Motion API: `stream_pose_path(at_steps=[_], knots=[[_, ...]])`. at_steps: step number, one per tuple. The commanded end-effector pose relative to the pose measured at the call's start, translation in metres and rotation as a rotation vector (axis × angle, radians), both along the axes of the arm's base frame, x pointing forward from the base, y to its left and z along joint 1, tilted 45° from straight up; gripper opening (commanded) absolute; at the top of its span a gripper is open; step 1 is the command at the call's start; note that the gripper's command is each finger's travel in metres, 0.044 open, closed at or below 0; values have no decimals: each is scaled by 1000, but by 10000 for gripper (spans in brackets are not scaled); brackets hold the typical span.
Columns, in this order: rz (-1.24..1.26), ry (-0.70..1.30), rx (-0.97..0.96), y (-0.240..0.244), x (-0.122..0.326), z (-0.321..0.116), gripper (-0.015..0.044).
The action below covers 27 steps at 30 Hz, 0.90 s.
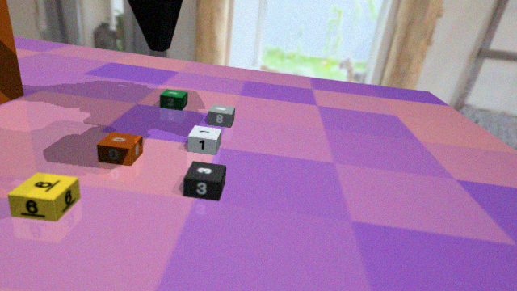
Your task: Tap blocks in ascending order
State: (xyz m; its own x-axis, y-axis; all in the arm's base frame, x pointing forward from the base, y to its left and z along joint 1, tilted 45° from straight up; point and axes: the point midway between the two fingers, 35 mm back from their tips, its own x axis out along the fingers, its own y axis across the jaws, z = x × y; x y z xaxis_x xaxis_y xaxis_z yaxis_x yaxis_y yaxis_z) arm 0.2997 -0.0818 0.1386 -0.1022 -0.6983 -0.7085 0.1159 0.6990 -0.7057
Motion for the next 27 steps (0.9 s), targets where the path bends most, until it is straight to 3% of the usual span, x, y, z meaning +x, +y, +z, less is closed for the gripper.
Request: stream_pose_path(at_steps=[1,5,10,16,27], knots=[[-3,-14,5,-2,-37,12,20],[-3,-12,5,-5,-76,14,20],[-3,-12,8,-11,-77,8,20],[-3,-13,2,-60,-85,-41,20],[-3,-13,2,-70,-86,-51,20]])
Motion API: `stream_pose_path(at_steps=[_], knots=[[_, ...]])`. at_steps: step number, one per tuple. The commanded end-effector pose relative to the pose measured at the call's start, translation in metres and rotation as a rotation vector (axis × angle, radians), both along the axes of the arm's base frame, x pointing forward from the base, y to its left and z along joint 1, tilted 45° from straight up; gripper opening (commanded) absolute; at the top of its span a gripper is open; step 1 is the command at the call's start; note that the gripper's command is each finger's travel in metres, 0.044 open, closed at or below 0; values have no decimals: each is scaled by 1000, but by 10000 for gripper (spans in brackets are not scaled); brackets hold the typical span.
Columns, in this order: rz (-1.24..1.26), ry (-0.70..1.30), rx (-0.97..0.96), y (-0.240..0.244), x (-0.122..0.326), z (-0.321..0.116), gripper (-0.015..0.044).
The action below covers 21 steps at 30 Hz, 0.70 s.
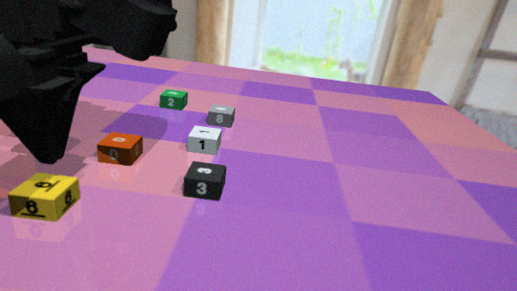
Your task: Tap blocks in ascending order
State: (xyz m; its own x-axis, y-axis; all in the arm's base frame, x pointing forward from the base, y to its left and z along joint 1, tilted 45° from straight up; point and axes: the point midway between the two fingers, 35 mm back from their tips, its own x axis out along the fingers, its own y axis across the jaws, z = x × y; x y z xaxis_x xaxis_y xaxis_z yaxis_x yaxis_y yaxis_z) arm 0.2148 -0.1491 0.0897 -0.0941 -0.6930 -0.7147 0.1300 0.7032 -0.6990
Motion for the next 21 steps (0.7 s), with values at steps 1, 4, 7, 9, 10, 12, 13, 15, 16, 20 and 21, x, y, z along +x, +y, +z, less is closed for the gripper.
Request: stream_pose_path(at_steps=[1,4,7,9,10,12,13,15,16,20,21], knots=[[1,2,-5,-4,-2,-3,20],[1,2,-5,-7,-2,-7,20],[1,2,-6,-11,-3,-10,20],[1,2,-6,-13,-3,-12,20],[1,2,-7,-14,-3,-13,20],[1,3,-7,-16,-4,-15,20],[1,3,-7,-16,-4,-15,20],[1,3,-7,-16,-4,-15,20],[1,3,-7,-16,-4,-15,20],[1,2,-5,4,-1,5,20],[1,2,-5,5,-1,6,20]])
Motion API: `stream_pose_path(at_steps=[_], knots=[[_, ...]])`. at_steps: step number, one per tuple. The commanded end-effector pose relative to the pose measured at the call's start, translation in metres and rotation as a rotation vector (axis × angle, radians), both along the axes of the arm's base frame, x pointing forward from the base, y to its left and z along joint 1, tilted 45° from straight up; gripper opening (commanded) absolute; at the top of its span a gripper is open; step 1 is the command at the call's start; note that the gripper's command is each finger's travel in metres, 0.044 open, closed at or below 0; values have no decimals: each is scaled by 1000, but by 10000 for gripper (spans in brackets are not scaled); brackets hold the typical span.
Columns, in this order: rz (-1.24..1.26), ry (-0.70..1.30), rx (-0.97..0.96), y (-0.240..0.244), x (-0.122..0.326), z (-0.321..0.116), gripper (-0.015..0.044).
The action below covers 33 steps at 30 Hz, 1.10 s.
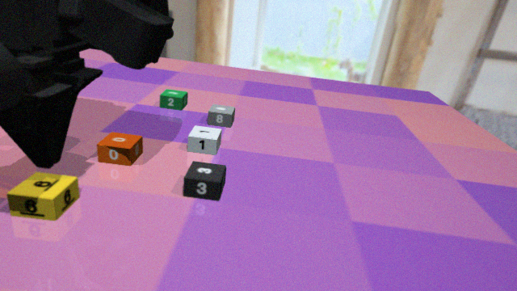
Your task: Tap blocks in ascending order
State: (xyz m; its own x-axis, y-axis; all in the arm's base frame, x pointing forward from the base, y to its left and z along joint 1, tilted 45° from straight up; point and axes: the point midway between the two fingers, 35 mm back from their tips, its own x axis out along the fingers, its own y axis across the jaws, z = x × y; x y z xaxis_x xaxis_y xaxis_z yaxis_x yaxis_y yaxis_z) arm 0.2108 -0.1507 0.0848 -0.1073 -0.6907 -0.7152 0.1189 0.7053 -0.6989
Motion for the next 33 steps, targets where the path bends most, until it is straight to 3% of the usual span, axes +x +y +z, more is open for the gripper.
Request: stream_pose_path(at_steps=[1,10,15,25,33], knots=[[2,-15,-9,7,3,11,20],[2,-14,-4,62,11,66,20],[3,-14,-3,67,18,65,20],[6,-20,12,138,108,-2,20],[3,-23,5,203,144,-81,20]])
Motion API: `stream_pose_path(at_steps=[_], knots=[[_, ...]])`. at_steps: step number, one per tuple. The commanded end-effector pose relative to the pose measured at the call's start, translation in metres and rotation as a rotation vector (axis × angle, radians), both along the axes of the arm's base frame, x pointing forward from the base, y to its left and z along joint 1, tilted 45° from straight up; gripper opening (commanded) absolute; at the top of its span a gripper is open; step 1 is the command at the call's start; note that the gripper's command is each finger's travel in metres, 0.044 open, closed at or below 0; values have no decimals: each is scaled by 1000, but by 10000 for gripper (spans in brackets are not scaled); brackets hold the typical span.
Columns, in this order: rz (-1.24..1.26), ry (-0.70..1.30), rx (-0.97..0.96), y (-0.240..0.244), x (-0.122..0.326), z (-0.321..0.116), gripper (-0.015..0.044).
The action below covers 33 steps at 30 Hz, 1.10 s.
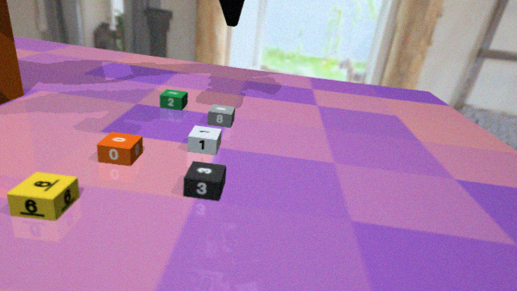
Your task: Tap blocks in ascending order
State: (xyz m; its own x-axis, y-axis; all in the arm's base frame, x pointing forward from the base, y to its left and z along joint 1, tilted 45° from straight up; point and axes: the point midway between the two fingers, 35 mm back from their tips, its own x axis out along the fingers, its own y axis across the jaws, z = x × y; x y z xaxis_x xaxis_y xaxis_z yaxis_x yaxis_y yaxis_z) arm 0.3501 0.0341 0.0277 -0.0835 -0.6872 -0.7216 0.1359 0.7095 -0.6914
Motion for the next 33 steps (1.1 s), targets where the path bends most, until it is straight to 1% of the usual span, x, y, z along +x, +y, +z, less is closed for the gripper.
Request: stream_pose_path(at_steps=[1,5,8,10,33], knots=[[-2,6,-1,19,5,-26,20],[-2,5,0,12,6,-34,20],[-1,5,-1,-20,3,-68,20],[-2,5,-4,-35,-1,-82,20],[-2,5,-5,-57,-4,-105,20]])
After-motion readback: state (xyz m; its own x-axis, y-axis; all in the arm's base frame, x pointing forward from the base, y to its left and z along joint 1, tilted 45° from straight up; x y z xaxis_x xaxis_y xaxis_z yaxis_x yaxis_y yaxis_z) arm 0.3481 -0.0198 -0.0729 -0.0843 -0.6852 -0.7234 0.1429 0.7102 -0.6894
